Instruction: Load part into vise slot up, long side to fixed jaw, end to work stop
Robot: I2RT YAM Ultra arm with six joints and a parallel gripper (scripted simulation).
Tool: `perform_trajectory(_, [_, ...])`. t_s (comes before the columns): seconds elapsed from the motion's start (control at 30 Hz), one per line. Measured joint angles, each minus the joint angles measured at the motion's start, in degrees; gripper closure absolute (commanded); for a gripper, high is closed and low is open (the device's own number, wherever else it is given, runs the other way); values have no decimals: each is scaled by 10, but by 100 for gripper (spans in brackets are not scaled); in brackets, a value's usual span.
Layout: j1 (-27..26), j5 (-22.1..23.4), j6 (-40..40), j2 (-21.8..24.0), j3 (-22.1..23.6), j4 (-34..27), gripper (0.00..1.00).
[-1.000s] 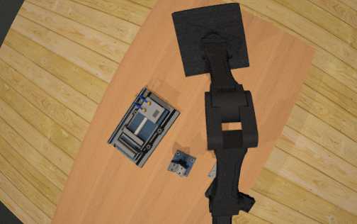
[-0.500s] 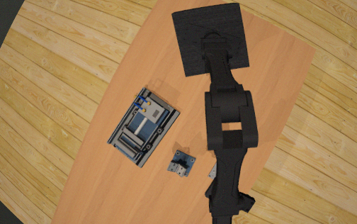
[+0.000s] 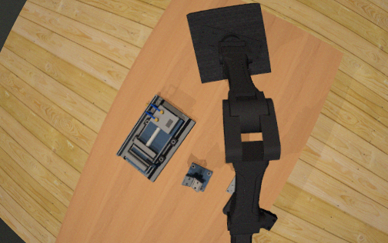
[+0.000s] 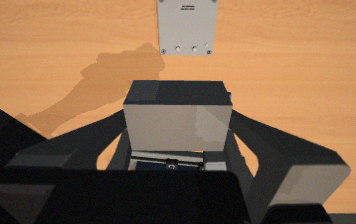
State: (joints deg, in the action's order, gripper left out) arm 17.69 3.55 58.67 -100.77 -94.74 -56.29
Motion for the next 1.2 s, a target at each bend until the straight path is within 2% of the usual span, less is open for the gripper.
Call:
perform_trajectory(0.6, [-2, 2, 3, 0, 0, 0, 100])
perform_trajectory(1.2, [-41, 16, 37, 0, 0, 0, 100])
